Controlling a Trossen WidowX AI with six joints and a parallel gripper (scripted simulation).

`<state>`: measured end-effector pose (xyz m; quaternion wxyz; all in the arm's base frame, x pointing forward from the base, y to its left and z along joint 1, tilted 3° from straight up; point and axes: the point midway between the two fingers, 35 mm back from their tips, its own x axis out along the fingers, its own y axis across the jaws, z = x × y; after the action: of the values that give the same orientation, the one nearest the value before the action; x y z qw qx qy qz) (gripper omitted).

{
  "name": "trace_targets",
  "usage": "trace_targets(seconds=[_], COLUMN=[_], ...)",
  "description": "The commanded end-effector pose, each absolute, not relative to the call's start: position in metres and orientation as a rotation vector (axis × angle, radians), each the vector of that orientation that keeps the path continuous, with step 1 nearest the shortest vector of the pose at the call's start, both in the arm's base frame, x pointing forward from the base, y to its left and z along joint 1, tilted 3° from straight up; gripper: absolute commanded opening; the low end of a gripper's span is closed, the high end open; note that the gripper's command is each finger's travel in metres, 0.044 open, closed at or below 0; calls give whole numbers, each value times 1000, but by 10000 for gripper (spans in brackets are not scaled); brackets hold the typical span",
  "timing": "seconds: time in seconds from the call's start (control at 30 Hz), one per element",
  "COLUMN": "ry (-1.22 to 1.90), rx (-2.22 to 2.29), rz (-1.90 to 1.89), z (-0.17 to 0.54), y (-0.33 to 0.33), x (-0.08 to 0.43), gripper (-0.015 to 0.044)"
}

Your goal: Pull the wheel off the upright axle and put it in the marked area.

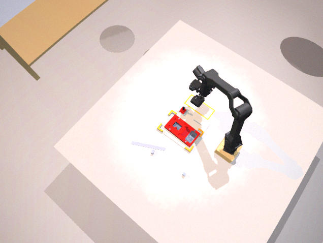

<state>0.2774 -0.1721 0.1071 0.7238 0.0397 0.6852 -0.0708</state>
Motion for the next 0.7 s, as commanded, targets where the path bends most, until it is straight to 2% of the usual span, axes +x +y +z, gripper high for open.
trace_targets(seconds=[0.0, 0.33, 0.67], ry=[1501, 1501, 1501], rx=[80, 80, 80], rz=[-151, -151, -151], z=[108, 82, 15], y=[-173, -175, -178], x=[275, 278, 282], gripper=[0, 0, 0])
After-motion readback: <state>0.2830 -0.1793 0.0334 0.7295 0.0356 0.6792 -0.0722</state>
